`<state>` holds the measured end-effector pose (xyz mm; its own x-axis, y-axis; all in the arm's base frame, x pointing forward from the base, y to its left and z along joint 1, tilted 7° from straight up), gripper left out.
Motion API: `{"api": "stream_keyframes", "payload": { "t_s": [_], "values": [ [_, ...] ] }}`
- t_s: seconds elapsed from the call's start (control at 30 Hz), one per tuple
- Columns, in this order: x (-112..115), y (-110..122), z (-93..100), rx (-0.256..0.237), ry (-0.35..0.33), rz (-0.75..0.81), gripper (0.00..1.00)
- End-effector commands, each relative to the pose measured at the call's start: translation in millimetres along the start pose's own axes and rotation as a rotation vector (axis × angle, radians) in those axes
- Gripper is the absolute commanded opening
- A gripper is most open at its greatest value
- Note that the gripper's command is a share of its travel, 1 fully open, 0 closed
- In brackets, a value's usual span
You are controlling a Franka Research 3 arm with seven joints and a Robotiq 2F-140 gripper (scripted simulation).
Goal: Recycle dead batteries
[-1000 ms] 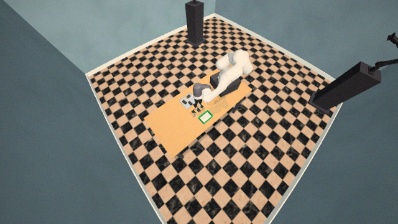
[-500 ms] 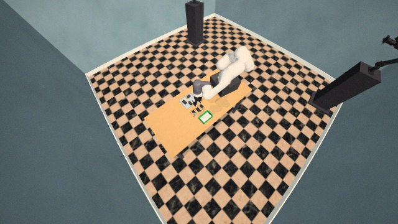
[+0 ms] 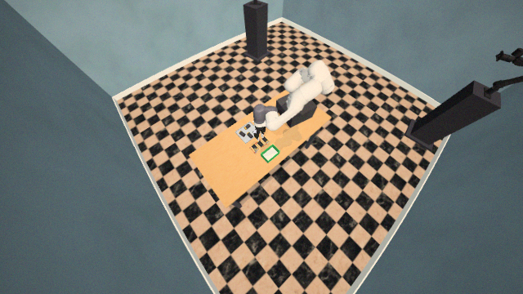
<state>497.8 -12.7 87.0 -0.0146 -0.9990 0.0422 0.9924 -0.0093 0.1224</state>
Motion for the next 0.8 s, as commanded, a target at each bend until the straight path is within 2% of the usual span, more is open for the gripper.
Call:
{"api": "stream_keyframes", "payload": {
  "t_s": [0.0,0.57,0.63,0.77],
  "values": [
    [1,-1,0.2,-0.004,-0.001,-0.007,0.29],
    [1,-1,-1.5,-0.004,-0.001,-0.009,0.29],
    [1,-1,-10.2,-0.004,-0.001,-0.009,0.29],
    [1,-2,-43.2,-0.004,-0.001,-0.009,0.29]
  ]
}}
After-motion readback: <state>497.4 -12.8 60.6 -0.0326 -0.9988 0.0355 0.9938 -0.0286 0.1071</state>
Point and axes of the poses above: the point where the finger pads meet when closed, its own z axis back along the fingers, its own y axis across the jaws, x = y × z, the point moved 2 cm from there along z, back along the fingers, and after that the axes turned 7 degrees about z, right-handed, at the moved point
